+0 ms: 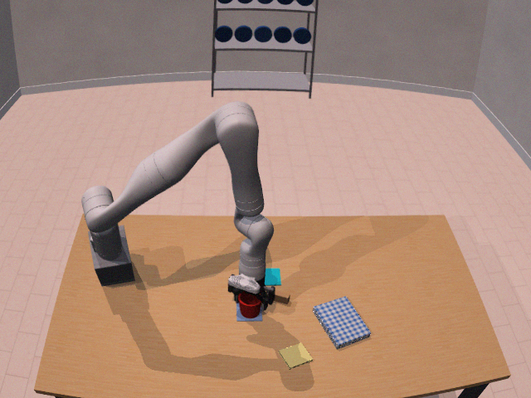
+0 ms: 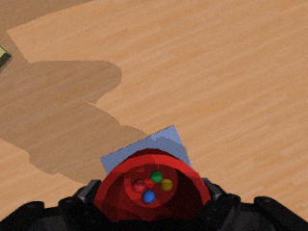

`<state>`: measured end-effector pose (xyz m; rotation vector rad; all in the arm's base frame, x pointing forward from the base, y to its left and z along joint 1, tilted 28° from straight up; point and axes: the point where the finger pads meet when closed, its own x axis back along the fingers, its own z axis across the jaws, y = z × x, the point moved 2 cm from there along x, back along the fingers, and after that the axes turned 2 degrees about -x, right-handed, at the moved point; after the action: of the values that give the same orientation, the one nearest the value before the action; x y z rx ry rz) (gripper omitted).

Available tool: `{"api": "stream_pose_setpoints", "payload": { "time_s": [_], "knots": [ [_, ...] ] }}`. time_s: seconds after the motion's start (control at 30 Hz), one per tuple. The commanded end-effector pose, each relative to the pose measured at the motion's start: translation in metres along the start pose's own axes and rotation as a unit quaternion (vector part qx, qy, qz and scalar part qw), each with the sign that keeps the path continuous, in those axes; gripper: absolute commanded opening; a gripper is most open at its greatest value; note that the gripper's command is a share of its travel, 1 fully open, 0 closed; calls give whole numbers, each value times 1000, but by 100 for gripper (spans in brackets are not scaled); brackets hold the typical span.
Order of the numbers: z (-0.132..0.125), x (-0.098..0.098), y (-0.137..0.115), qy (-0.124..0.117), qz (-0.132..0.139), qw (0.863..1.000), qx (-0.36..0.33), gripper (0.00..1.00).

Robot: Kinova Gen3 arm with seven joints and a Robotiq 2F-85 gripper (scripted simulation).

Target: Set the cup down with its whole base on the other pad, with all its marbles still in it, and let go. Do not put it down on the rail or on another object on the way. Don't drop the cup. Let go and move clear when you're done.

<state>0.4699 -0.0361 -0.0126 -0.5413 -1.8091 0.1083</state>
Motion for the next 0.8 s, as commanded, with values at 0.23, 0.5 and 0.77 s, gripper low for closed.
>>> {"api": "stream_pose_setpoints", "payload": {
  "time_s": [0.23,0.5,0.77],
  "knots": [
    [-3,-1,0,-2,-2,1000,-2,88],
    [-3,-1,0,-2,-2,1000,-2,86],
    [-3,-1,0,-2,-2,1000,-2,85]
  ]
}}
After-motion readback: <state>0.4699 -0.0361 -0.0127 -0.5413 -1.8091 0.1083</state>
